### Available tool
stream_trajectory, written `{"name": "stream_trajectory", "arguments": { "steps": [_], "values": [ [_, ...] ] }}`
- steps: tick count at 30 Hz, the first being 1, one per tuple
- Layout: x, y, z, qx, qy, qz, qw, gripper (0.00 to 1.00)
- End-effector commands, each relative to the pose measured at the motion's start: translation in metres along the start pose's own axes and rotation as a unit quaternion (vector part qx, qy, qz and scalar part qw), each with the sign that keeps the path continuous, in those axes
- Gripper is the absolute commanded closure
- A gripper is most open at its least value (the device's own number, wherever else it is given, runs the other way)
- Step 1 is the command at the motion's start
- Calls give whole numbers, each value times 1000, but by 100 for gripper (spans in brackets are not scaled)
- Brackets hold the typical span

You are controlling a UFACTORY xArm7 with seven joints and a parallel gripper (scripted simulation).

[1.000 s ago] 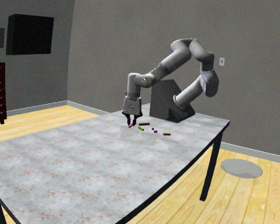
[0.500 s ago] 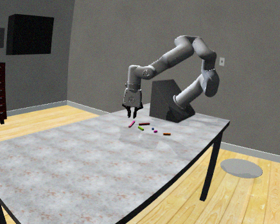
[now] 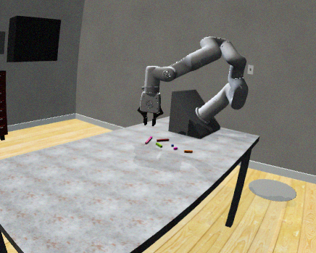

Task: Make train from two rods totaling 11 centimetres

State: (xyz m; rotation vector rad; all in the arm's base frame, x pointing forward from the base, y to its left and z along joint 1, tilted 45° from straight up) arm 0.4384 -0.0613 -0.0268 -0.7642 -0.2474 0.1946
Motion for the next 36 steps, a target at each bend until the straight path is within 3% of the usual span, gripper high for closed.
{"name": "stream_trajectory", "arguments": {
  "steps": [1, 24, 29, 36],
  "values": [
    [0, -4, -1, -2, 0, -1, 1000, 0],
    [0, -6, -1, -2, 0, -1, 1000, 0],
    [0, -18, -1, -2, 0, -1, 1000, 0],
    [0, -53, -1, -2, 0, -1, 1000, 0]
  ]
}}
Point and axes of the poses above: the point where the finger pads meet when closed, its own y axis out along the fingers, its own z axis across the jaws, x = y × z, the point moved 5 cm from there along -y, back along the fingers, and after that the axes turned 10 degrees about y, right-handed, at the moved point
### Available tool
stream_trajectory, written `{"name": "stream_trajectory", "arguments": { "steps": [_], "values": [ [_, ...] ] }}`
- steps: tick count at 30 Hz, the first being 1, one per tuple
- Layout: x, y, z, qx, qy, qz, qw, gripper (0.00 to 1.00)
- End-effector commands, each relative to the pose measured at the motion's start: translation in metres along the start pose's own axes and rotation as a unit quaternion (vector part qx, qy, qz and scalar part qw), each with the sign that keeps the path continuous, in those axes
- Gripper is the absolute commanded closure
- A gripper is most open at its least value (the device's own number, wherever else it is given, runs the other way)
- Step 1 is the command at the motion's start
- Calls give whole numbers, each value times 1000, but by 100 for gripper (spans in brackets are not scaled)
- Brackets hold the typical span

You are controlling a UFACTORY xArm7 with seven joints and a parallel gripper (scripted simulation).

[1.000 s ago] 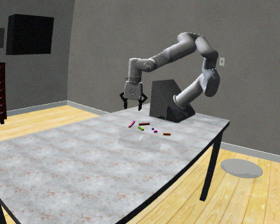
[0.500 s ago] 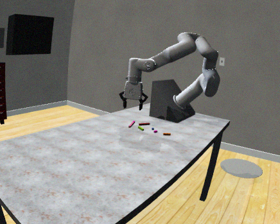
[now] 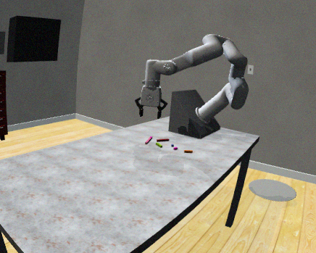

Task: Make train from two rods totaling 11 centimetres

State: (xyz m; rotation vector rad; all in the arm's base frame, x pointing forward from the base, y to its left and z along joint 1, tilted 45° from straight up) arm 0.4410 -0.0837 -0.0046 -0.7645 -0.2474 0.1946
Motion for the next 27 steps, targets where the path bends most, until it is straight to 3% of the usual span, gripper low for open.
{"name": "stream_trajectory", "arguments": {
  "steps": [1, 11, 27],
  "values": [
    [0, -22, -1, -2, 0, -1, 1000, 0],
    [0, -55, -1, -2, 0, -1, 1000, 0],
    [0, -58, -1, -2, 0, -1, 1000, 0]
  ]
}}
Point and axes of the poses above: the point where the finger pads meet when closed, its own y axis out along the fingers, its own z axis across the jaws, x = y × z, the point moved 5 cm from there along -y, back along the fingers, and after that the axes turned 10 degrees about y, right-handed, at the moved point
